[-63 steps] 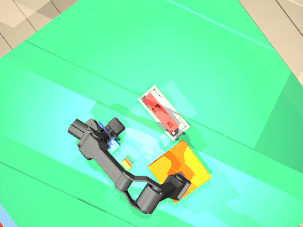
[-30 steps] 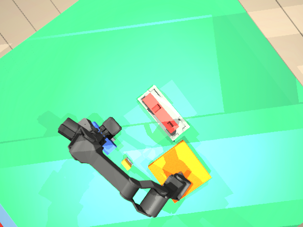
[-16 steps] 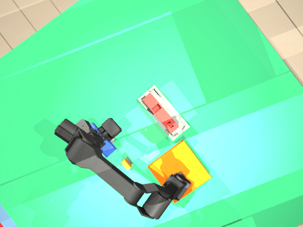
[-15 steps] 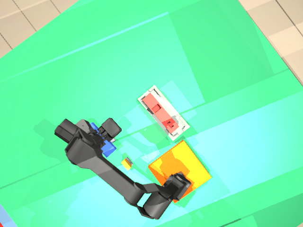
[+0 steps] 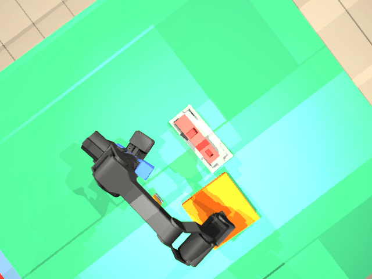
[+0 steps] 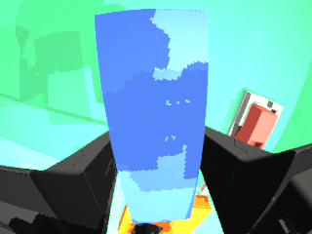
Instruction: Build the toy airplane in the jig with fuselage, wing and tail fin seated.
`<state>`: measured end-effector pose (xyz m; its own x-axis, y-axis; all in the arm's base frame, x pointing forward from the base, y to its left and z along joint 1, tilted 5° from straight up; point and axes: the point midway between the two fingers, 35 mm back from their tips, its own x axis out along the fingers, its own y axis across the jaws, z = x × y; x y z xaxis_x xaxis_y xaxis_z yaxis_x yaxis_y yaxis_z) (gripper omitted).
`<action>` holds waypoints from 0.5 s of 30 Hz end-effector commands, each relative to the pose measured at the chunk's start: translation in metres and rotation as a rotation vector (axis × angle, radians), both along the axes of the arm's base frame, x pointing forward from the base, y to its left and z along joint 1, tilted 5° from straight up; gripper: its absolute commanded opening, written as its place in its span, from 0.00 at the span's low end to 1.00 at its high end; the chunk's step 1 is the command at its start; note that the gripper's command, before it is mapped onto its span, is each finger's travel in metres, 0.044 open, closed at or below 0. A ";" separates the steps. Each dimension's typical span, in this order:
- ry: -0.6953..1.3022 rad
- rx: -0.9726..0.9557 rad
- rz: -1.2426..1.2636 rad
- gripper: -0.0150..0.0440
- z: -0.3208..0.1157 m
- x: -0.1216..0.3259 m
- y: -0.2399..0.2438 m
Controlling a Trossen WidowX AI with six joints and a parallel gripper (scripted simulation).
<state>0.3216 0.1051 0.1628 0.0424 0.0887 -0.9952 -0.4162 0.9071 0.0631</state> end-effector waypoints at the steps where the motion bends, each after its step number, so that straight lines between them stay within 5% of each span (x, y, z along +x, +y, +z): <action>1: -0.002 0.001 0.078 0.25 -0.005 0.001 -0.010; 15: -0.027 -0.015 0.353 0.25 -0.017 0.007 -0.054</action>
<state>0.3287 0.0597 0.1491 0.0412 0.0848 -0.9955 -0.6654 0.7456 0.0360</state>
